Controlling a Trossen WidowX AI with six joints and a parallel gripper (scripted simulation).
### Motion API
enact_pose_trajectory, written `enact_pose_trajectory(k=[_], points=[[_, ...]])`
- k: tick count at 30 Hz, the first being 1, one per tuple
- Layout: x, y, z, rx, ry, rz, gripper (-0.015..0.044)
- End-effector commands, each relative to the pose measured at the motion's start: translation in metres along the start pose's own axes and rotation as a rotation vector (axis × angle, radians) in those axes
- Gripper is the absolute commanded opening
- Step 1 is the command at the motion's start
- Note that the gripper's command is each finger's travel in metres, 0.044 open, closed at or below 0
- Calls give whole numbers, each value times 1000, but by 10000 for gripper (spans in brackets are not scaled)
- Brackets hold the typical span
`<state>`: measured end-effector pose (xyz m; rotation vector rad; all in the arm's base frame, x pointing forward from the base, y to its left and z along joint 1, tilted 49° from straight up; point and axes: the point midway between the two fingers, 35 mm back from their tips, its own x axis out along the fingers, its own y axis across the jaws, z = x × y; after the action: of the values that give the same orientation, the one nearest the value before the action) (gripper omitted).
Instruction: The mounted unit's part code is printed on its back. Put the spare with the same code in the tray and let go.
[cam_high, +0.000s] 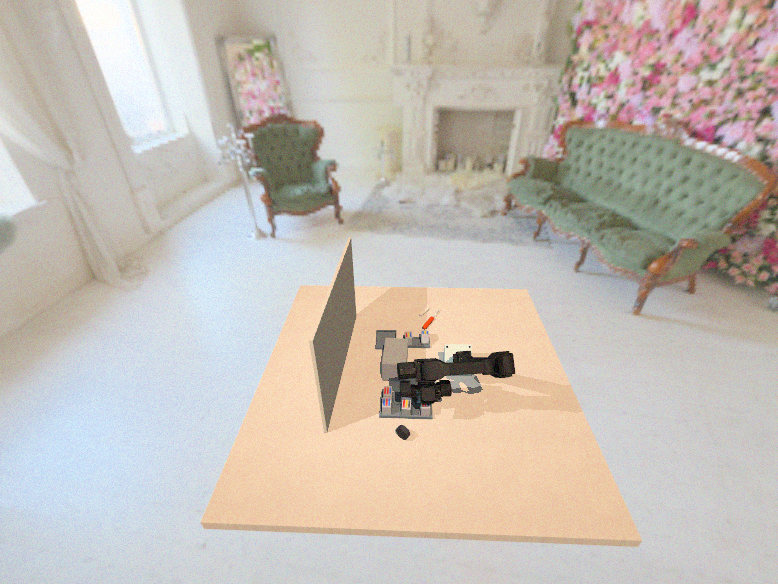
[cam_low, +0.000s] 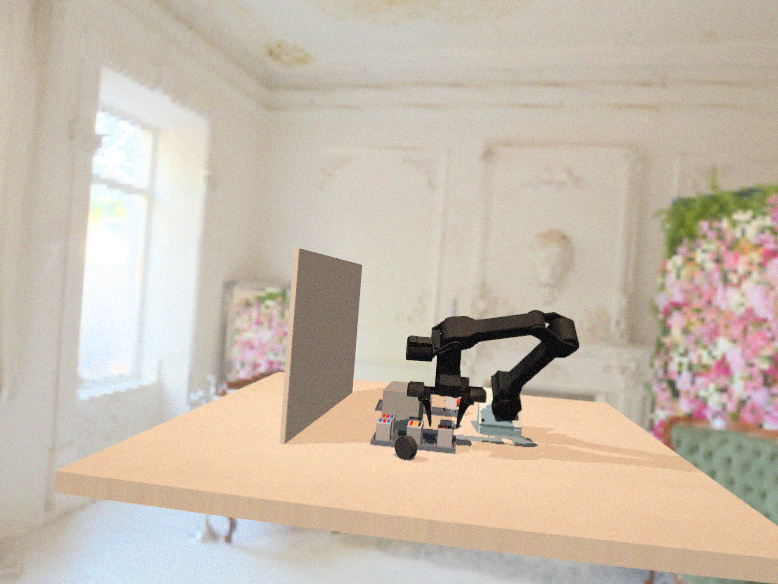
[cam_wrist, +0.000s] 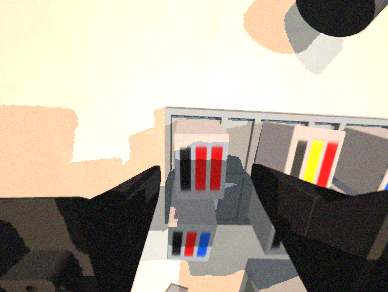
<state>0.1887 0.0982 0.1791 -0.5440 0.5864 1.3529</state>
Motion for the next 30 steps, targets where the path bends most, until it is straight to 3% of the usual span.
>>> enact_pose_trajectory(k=[1, 30], points=[[7, 2, -1, 2, 3, -3, 300], [34, 5, 3, 2, -15, -4, 300]])
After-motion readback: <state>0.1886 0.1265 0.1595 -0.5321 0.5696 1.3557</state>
